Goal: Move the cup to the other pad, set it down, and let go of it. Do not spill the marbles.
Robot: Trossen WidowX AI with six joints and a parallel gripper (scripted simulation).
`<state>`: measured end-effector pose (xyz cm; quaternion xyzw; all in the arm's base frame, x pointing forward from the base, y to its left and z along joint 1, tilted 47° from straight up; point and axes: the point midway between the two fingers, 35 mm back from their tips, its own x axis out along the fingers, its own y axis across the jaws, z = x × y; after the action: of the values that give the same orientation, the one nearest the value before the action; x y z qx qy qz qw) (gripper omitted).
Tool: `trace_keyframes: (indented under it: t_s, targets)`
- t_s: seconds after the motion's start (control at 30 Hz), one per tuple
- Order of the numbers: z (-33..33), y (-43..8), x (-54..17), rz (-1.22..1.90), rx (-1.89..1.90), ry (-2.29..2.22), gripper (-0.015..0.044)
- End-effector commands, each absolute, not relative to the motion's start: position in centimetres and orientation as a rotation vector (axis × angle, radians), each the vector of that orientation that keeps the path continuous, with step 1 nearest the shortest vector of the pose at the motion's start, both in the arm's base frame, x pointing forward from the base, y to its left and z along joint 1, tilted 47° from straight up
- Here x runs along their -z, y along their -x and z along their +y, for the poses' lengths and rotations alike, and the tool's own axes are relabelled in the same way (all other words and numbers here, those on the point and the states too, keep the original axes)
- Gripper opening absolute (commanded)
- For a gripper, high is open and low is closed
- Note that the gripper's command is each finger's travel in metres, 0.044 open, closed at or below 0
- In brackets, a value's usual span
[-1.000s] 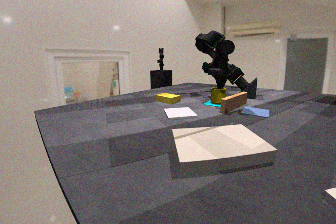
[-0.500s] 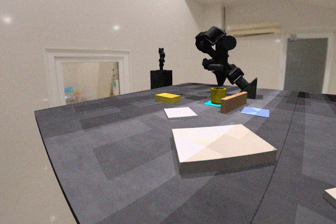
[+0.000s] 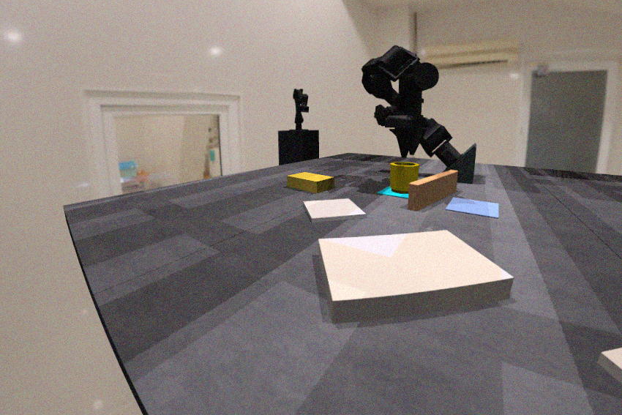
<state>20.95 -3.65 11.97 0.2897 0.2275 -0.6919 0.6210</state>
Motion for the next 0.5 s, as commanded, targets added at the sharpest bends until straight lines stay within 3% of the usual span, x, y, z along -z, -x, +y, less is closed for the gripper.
trace_keyframes:
  t_s: [0.0, 0.07, 0.47]
  targets:
    - [-3.5, -21.0, -12.1, 0.527, 1.584, -0.665, 0.0409]
    - [-3.2, -21.0, -12.4, 0.534, 1.572, -0.665, 0.044]
    - [0.2, -21.2, -15.7, 0.607, 1.441, -0.661, 0.044]
